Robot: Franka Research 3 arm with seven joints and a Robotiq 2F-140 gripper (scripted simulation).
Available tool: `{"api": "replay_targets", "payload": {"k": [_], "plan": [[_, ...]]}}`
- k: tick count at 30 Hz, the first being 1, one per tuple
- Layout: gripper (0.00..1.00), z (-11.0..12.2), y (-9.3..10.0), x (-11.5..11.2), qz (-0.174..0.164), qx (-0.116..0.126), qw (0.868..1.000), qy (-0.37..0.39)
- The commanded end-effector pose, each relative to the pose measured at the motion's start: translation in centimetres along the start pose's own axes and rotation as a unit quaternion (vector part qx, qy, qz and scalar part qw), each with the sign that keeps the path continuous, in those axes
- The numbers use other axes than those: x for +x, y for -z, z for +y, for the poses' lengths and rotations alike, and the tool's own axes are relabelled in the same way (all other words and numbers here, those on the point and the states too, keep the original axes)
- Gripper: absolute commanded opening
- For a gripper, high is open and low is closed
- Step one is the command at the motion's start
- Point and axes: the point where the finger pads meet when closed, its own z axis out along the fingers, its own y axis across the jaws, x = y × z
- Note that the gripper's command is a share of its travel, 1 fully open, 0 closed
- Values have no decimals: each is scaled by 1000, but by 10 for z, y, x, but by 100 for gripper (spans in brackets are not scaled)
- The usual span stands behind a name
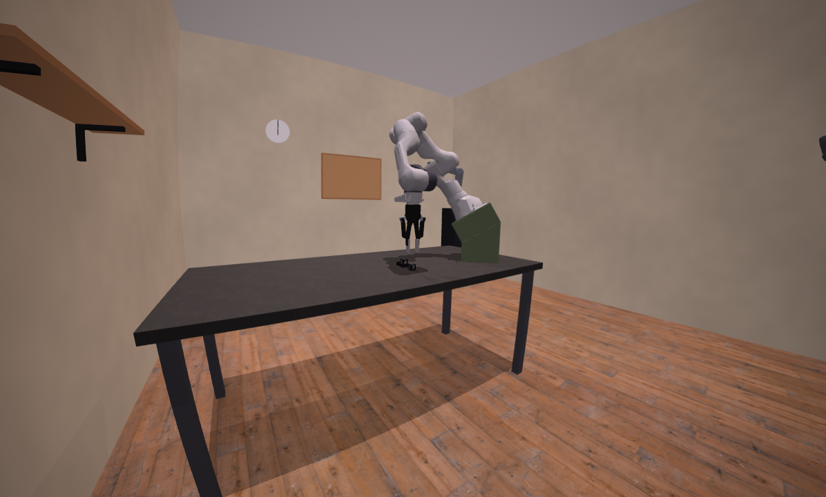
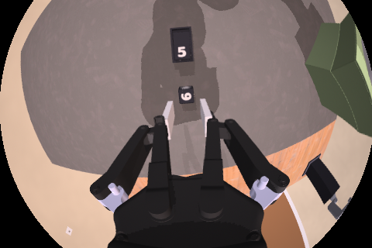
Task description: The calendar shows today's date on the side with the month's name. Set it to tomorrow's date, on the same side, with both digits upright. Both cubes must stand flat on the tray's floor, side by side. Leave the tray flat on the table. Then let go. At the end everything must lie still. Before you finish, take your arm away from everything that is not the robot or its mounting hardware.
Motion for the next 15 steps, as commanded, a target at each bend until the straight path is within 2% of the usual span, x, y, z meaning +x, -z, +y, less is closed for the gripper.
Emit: {"api": "replay_targets", "payload": {"k": [1,15], "plan": [[28,-1,-2,1,1,0,1000,2],[28,-1,-18,1,1,0,1000,2]]}}
